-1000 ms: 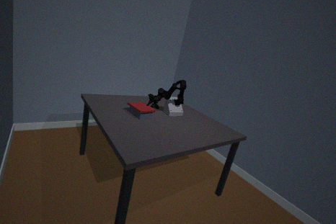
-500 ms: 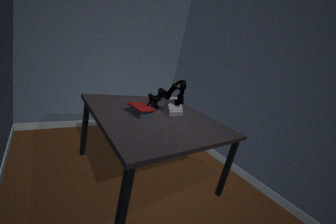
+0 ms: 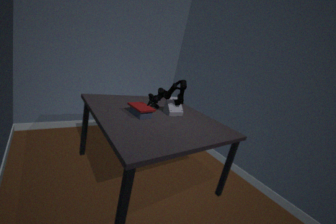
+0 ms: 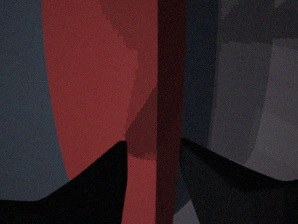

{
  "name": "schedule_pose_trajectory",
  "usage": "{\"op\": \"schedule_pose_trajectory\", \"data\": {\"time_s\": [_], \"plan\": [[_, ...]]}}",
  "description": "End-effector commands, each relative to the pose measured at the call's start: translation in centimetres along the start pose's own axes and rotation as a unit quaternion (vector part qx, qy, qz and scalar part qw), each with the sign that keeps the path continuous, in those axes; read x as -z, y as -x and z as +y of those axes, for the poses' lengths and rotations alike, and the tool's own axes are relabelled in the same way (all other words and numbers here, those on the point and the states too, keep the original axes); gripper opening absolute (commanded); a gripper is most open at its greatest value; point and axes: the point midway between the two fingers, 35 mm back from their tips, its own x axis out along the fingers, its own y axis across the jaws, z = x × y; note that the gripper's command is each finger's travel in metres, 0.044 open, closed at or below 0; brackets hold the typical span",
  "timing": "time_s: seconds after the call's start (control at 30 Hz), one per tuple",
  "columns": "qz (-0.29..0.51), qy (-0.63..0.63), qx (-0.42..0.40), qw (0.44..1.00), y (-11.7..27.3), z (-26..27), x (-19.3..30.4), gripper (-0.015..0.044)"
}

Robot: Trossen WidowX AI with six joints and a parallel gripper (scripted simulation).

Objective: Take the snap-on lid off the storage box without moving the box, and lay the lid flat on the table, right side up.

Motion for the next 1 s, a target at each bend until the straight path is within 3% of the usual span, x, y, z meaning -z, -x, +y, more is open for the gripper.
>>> {"op": "schedule_pose_trajectory", "data": {"time_s": [0.0, 0.97], "plan": [[0.001, 0.002, -0.001, 1.000, 0.13, 0.17, -0.01, 0.0000], [0.000, 0.002, -0.001, 1.000, 0.57, 0.55, -0.01, 0.0000]]}}
